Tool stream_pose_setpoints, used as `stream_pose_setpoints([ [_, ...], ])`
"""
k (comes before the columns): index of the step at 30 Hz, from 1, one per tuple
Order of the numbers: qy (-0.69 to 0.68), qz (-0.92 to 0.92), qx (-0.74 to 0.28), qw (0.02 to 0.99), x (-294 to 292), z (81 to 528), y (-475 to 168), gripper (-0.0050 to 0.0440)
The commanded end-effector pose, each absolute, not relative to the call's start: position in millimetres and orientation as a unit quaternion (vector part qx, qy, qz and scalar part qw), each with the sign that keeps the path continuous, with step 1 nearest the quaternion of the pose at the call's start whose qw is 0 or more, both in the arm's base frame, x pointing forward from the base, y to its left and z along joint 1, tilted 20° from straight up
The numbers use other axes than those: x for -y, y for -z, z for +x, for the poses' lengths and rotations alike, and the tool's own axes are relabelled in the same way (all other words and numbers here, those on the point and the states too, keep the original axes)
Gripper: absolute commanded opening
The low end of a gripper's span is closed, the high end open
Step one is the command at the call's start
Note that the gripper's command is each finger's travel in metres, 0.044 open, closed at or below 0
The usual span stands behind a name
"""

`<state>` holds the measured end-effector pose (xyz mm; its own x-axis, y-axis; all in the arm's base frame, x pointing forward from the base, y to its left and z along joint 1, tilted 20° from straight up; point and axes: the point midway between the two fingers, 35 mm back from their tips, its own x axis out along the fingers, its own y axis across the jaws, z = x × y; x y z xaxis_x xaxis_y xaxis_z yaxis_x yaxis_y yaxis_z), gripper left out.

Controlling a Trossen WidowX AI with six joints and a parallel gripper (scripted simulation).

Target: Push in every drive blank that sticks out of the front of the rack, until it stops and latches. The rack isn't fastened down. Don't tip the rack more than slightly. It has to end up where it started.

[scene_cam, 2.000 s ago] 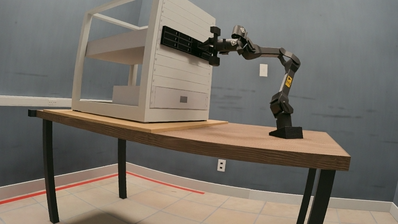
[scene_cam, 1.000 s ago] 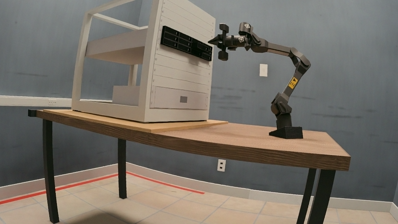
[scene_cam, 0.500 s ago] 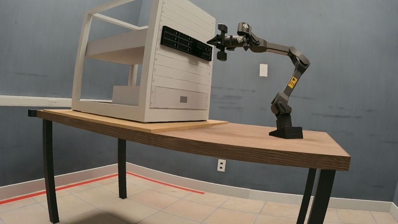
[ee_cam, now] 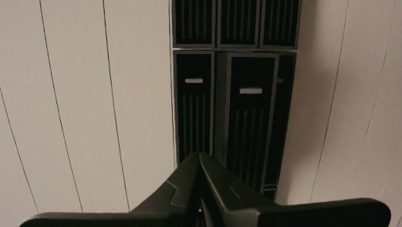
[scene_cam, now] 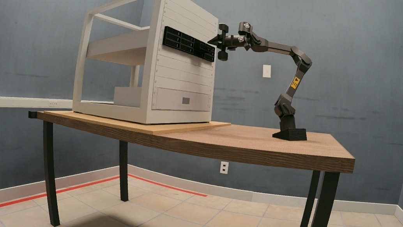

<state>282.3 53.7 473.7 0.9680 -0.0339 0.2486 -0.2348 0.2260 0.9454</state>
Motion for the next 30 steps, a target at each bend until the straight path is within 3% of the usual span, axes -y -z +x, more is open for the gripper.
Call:
stream_pose_setpoints([
  [1,-0.073,0.622,0.116,0.771,-53,280,-484,-0.005],
  [30,-0.073,0.622,0.116,0.771,-52,293,-488,-0.005],
])
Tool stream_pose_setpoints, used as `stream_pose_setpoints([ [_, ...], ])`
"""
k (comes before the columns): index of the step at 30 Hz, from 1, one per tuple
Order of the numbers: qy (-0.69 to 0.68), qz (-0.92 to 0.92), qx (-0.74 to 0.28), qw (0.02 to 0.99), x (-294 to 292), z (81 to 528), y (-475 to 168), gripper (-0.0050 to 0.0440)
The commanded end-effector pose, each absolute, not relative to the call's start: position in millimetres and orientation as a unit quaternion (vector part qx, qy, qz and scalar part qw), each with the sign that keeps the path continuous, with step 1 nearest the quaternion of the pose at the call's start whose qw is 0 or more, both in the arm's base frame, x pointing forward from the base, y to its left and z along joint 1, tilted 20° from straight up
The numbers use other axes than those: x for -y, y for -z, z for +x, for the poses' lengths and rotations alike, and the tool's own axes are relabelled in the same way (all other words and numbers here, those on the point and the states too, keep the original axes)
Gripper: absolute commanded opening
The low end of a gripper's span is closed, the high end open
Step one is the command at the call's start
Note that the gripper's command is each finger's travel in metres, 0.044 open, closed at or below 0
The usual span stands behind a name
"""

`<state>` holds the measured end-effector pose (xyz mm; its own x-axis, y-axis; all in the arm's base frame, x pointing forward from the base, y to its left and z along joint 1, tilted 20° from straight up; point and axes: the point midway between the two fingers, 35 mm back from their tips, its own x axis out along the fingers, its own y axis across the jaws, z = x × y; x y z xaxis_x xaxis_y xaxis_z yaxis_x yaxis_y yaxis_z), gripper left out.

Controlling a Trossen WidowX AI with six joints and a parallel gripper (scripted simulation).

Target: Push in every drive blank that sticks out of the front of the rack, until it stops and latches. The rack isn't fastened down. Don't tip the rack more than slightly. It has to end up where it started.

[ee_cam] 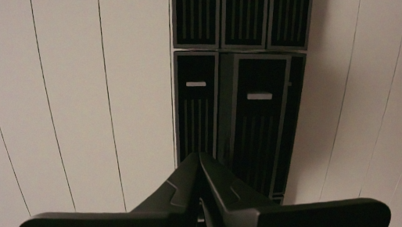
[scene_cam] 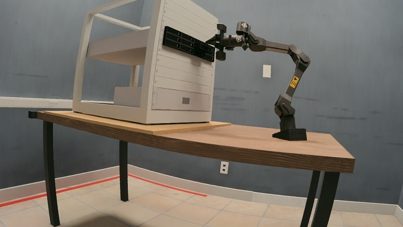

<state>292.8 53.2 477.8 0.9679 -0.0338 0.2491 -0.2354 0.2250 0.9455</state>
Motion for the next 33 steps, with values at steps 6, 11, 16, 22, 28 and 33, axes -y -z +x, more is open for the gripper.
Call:
stream_pose_setpoints([
  [6,-0.073,0.622,0.116,0.771,-52,299,-490,-0.005],
  [11,-0.073,0.622,0.116,0.771,-52,299,-490,-0.005],
  [16,-0.073,0.622,0.116,0.771,-52,301,-491,-0.005],
  [22,-0.073,0.622,0.116,0.771,-52,308,-493,-0.005],
  [28,-0.073,0.622,0.116,0.771,-52,308,-493,-0.005],
  [33,-0.073,0.622,0.116,0.771,-52,308,-493,-0.005],
])
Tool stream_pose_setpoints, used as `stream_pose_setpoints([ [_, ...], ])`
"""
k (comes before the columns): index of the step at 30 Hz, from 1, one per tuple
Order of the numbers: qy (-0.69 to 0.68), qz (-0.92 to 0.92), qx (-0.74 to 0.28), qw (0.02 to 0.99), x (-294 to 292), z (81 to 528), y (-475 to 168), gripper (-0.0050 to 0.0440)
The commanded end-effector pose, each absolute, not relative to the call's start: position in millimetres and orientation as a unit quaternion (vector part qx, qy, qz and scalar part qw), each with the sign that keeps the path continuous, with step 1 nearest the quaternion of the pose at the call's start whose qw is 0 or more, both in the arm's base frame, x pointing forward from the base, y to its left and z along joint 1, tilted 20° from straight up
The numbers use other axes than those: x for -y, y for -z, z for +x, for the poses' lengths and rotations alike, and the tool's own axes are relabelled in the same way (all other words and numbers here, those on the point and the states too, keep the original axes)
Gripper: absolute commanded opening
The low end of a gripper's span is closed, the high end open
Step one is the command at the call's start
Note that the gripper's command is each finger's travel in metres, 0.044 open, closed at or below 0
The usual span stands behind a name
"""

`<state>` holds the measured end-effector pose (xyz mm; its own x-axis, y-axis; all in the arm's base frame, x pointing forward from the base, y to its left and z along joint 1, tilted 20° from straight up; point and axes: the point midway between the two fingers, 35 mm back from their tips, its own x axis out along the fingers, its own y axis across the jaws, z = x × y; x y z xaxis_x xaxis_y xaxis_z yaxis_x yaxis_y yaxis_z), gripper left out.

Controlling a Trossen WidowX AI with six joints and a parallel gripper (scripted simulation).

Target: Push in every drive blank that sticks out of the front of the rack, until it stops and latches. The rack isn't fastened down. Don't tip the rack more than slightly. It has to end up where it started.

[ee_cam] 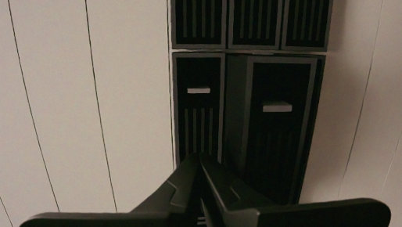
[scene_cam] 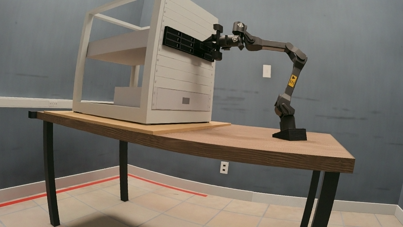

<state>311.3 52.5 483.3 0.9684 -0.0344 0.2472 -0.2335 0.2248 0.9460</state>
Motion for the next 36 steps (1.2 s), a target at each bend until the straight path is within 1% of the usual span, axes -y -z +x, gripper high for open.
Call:
stream_pose_setpoints([
  [1,-0.073,0.622,0.116,0.771,-51.5,308.3,-493.3,-0.005],
  [36,-0.073,0.622,0.116,0.771,-51.5,311.2,-494.0,-0.005],
])
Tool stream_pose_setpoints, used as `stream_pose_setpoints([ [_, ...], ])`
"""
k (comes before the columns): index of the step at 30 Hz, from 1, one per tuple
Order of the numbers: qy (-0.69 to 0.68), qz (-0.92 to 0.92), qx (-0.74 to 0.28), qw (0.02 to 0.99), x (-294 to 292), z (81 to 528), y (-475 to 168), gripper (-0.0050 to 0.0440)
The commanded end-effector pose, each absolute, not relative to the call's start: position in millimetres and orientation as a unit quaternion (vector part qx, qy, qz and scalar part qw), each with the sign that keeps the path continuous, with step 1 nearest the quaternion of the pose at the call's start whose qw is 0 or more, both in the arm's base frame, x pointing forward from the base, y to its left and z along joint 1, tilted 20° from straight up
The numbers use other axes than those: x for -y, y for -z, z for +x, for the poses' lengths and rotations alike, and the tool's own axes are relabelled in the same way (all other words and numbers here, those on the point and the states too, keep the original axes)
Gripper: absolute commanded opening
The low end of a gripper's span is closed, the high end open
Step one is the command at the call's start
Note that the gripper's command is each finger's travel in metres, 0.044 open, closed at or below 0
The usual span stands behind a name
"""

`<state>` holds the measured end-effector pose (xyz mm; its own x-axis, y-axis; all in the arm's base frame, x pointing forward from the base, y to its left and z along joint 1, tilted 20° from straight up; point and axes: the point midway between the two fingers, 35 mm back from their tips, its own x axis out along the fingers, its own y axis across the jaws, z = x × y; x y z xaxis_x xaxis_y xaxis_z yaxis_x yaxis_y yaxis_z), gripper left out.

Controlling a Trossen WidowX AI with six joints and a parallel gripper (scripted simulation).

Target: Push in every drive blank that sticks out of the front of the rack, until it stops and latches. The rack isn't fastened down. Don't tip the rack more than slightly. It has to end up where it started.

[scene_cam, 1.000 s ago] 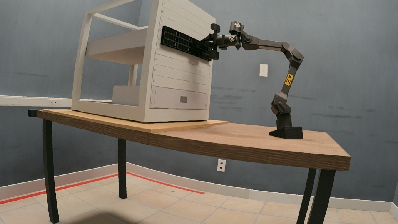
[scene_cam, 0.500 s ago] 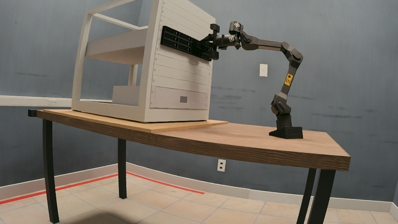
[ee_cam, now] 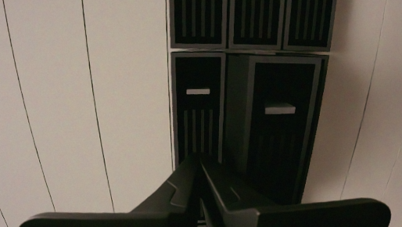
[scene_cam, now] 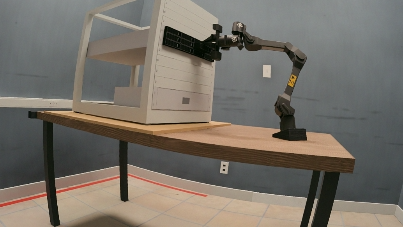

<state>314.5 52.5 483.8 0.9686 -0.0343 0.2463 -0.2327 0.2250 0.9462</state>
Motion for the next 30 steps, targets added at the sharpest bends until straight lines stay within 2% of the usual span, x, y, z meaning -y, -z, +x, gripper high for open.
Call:
stream_pose_setpoints([
  [1,-0.073,0.622,0.116,0.771,-51.5,311.2,-494.0,-0.005],
  [30,-0.073,0.622,0.116,0.771,-51.4,314.1,-494.9,-0.005],
])
